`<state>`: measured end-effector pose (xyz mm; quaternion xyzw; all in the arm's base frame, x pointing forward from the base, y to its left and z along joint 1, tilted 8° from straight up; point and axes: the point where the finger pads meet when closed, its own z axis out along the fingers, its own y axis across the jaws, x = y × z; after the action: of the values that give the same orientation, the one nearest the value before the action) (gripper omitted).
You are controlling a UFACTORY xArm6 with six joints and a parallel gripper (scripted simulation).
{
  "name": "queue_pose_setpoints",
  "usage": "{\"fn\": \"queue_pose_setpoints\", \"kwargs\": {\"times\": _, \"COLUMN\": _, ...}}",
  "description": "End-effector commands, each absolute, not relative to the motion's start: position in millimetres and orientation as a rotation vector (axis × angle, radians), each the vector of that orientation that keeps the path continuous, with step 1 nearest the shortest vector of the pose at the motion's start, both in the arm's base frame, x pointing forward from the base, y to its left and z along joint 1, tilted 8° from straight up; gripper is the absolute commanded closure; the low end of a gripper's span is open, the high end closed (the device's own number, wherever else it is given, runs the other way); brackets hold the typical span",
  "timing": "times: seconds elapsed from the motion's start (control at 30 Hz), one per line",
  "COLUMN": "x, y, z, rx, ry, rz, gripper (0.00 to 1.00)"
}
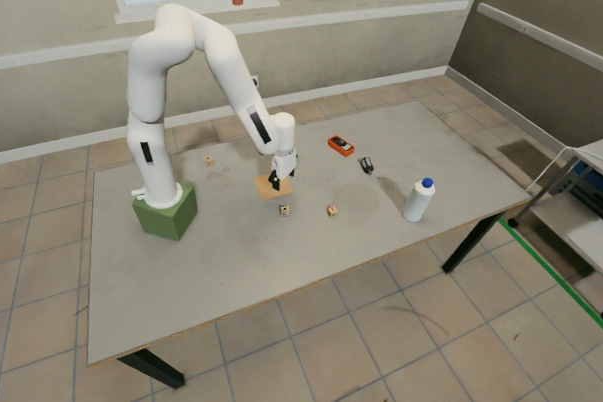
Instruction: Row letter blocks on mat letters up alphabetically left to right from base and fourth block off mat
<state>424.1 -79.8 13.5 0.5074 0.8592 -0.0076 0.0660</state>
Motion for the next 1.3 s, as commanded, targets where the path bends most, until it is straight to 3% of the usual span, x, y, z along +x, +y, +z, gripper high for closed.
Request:
{"fn": "queue_pose_setpoints", "kwargs": {"times": 0.0, "x": 423, "y": -90, "z": 13, "rx": 1.699, "ry": 2.468, "rz": -0.022, "gripper": 0.0}}
{"fn": "queue_pose_setpoints", "kwargs": {"times": 1.27, "x": 405, "y": -144, "z": 2, "rx": 2.489, "ry": 1.667, "rz": 0.06, "gripper": 0.0}}
